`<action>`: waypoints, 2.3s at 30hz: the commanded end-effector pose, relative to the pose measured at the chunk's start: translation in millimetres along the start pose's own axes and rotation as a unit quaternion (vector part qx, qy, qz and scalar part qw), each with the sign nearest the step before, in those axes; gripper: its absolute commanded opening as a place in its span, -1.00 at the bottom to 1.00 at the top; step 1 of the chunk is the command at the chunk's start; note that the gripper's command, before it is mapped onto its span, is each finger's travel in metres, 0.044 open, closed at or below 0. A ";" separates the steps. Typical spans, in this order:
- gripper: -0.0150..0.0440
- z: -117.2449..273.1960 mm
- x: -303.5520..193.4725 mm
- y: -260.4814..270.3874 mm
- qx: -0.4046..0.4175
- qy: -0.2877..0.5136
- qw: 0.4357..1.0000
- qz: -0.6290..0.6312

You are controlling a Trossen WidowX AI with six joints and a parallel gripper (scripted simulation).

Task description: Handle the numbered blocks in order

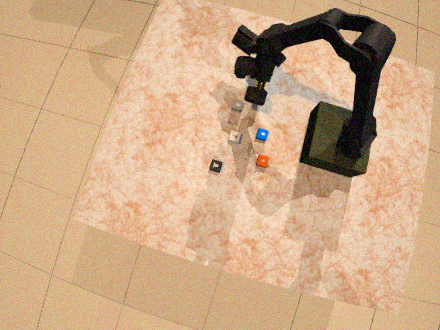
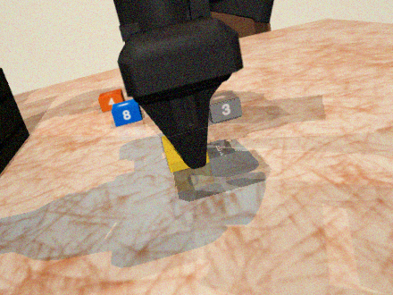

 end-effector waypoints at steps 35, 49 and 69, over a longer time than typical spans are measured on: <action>-0.08 116.6 4.1 8.2 0.002 0.000 1.000 0.002; 0.09 104.2 27.8 100.7 0.006 -0.001 1.000 0.002; 0.86 22.6 26.5 101.6 0.006 -0.001 1.000 0.002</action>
Point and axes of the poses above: the point midway between the two fingers, 35 mm back from their tips, its own z axis back along the fingers, its own y axis across the jaws, x = y × z, the point moved 7 cm from there along z, back along the fingers, and after that the axes turned 15 degrees about -z, right-handed, at the moved point
